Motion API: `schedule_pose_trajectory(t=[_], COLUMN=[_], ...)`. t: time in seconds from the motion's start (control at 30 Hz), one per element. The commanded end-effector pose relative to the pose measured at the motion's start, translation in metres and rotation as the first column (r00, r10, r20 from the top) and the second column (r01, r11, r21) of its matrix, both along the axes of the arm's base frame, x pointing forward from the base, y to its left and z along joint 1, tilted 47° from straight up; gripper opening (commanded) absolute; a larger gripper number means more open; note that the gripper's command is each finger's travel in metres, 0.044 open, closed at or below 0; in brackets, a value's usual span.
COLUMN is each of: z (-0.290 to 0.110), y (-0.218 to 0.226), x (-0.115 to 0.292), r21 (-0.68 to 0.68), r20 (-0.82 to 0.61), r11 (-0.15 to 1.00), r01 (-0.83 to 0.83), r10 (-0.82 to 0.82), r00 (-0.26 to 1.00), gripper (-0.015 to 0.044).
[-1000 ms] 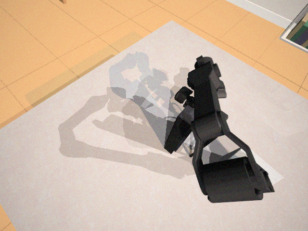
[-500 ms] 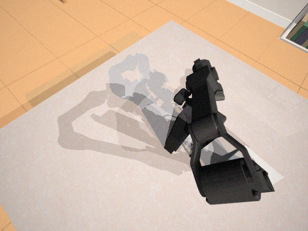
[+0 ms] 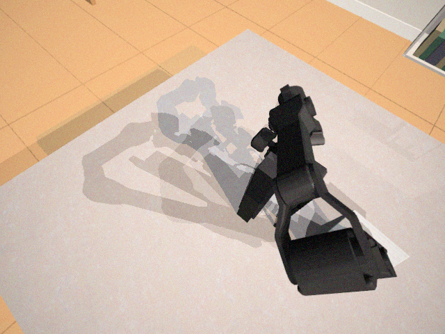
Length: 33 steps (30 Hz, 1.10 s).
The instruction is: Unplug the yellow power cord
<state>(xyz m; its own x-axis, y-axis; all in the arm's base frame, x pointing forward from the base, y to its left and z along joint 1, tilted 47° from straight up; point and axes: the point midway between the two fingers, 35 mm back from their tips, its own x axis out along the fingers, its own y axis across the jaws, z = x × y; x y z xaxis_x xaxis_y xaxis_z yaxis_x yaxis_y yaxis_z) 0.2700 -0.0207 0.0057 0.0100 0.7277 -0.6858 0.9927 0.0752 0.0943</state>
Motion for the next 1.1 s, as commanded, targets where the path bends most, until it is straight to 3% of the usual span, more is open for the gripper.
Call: schedule_pose_trajectory(t=[0.0,0.9,1.07], z=[-0.003,-0.032,-0.026], y=[-0.004,-0.036,-0.025], x=[0.001,0.007,0.005], r21=[-0.001,-0.004,0.000], r20=[0.001,0.002,0.002], r11=[1.000,1.000,1.000], r01=[0.000,0.003,0.004], r10=[0.000,-0.003,-0.004], r00=[1.000,1.000,1.000], gripper=[0.0000,0.0000,0.0131])
